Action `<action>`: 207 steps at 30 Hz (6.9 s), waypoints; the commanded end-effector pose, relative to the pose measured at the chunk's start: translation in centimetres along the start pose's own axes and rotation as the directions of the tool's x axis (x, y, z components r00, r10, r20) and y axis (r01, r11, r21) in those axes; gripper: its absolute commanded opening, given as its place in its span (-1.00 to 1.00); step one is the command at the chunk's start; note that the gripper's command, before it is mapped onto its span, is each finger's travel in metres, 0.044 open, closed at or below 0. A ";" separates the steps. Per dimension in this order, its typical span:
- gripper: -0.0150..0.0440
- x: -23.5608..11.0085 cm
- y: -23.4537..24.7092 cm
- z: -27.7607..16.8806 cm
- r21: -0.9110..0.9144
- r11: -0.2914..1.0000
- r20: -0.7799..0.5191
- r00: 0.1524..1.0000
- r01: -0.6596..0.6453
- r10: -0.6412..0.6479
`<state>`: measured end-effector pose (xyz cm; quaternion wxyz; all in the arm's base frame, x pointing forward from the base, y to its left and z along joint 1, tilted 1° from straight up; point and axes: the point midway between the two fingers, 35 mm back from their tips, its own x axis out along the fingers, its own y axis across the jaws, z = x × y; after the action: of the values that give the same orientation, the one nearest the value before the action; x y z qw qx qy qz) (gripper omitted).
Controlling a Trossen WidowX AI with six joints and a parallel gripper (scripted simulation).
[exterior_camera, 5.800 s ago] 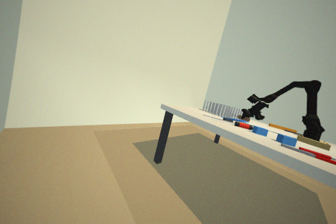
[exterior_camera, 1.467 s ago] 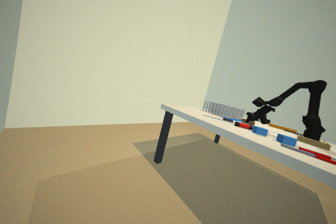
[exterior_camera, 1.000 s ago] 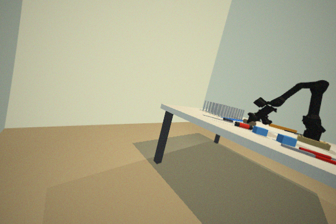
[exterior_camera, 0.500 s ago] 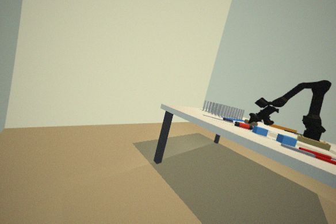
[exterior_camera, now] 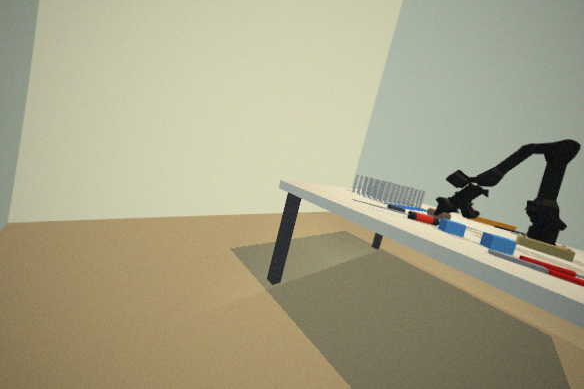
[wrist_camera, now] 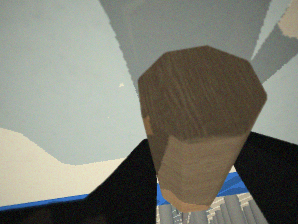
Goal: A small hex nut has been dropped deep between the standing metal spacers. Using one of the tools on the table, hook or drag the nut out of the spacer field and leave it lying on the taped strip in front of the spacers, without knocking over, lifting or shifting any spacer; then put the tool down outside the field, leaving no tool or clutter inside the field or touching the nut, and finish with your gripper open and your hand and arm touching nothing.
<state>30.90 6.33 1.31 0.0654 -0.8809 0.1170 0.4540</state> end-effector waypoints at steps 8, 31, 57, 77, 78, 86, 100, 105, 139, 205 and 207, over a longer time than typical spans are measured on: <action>-0.49 -0.6 0.1 0.9 0.002 1.000 -0.001 1.000 -0.003 0.003; -0.49 -1.7 0.1 2.5 0.002 1.000 0.000 1.000 -0.003 0.003; -0.49 -2.7 0.1 3.4 0.002 1.000 0.001 1.000 -0.003 0.003; -0.49 -3.8 -0.1 2.2 0.002 1.000 0.001 1.000 -0.002 0.002; -0.49 -3.9 -0.1 2.1 0.001 1.000 0.001 1.000 -0.001 0.001; -0.49 -4.1 -0.2 2.2 0.001 1.000 0.001 1.000 -0.001 0.001; -0.49 -7.0 0.2 5.3 0.003 1.000 0.004 1.000 -0.003 0.003; -0.49 -8.0 -0.2 4.2 0.004 1.000 0.004 1.000 -0.002 0.002; -0.49 -15.4 0.1 -2.8 0.170 0.985 0.033 0.999 -0.023 0.018; -0.49 -11.6 11.9 -12.7 0.671 -0.728 0.220 0.975 -0.142 0.013; -0.49 -11.5 12.4 -12.9 0.621 -0.772 0.223 0.975 -0.136 0.008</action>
<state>30.94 -5.93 17.78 0.7871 -0.2531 0.5524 0.1066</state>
